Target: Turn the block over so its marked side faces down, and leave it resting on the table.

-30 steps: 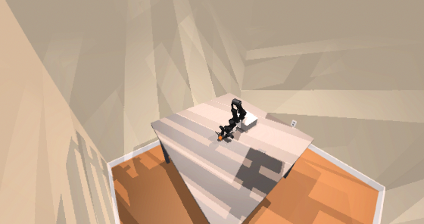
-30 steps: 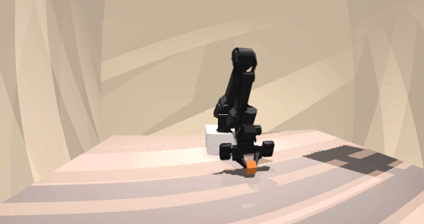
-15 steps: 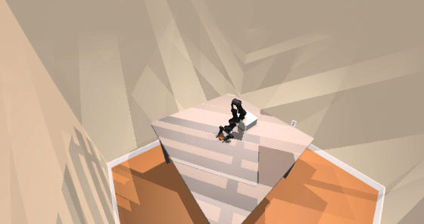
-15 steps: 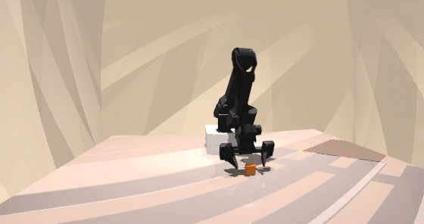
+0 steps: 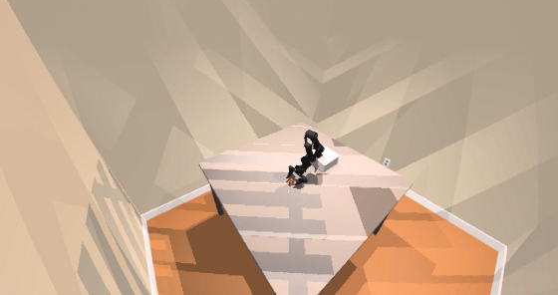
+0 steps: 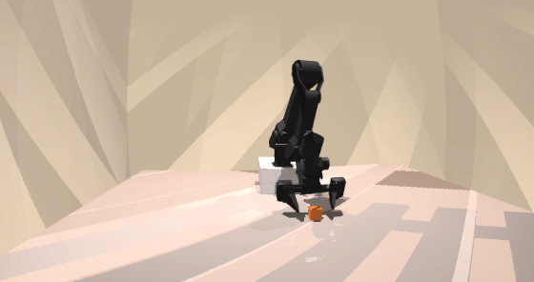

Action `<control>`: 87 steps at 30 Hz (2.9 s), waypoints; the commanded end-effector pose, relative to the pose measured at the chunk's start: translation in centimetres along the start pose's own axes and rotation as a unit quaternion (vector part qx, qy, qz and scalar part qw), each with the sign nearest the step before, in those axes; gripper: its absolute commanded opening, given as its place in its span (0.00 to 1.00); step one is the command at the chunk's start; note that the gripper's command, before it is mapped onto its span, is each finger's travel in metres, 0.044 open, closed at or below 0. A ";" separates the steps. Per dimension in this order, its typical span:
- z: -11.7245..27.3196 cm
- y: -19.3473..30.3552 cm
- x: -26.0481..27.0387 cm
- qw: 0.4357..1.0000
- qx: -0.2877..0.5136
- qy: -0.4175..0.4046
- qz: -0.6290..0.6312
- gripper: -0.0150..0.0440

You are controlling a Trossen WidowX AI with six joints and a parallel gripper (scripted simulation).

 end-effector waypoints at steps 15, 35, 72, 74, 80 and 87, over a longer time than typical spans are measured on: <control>-0.7 -0.7 0.4 0.999 0.033 0.009 0.005 1.00; 4.1 -8.2 2.1 0.969 0.238 0.061 0.001 1.00; -1.1 -14.8 3.8 0.865 0.486 0.123 0.002 1.00; -1.1 -14.8 3.8 0.865 0.486 0.123 0.002 1.00; -2.7 -12.0 3.1 0.865 0.486 0.123 0.002 1.00; -3.2 -11.2 2.9 0.865 0.486 0.123 0.002 1.00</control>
Point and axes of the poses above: the point midway between the two fingers, 35 mm back from their tips, its own z axis back along the fingers, its own x axis across the jaws, y = z × x, the point moved 7 cm from there along z, back along the fingers, and after that the axes turned 14 degrees about -z, right-handed, at the moved point
